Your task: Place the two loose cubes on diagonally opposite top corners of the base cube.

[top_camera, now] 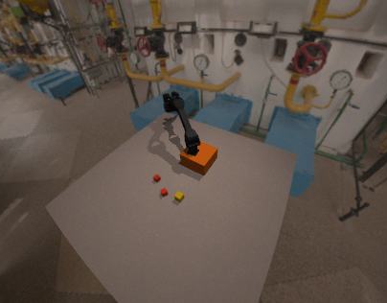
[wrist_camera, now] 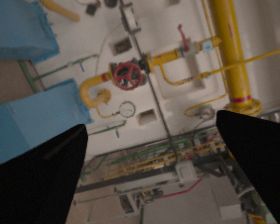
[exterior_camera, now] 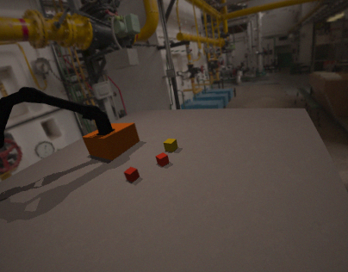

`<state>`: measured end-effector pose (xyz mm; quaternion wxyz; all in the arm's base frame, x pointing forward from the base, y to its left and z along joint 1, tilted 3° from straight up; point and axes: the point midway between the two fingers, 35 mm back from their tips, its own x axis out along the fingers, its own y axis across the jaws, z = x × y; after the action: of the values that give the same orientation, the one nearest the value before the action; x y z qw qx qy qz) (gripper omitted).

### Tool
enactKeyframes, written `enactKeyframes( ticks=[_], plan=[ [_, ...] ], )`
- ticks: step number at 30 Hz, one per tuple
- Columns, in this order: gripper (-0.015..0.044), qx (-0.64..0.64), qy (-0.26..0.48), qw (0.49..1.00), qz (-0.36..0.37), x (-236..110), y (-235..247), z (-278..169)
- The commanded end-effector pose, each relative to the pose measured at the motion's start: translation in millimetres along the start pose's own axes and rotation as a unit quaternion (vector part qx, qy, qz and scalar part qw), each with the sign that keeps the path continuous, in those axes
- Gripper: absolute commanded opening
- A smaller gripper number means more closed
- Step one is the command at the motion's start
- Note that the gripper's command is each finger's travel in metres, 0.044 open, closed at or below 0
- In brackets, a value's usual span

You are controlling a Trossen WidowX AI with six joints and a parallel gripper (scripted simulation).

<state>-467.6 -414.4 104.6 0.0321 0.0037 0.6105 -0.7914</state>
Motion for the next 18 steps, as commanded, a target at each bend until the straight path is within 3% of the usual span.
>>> enactKeyframes(
  ticks=[1,5,10,18],
  plan=[
    [0.0374,-0.003,-0.003,1.000,0.002,-2.0,0.8,2.2],
    [0.0269,-0.055,-0.062,0.996,0.045,-44.5,16.3,43.3],
    [0.0265,-0.124,-0.139,0.978,0.093,-105.8,35.5,86.6],
    [0.0265,-0.252,-0.284,0.910,0.167,-237.5,67.4,137.0]
  ],
)
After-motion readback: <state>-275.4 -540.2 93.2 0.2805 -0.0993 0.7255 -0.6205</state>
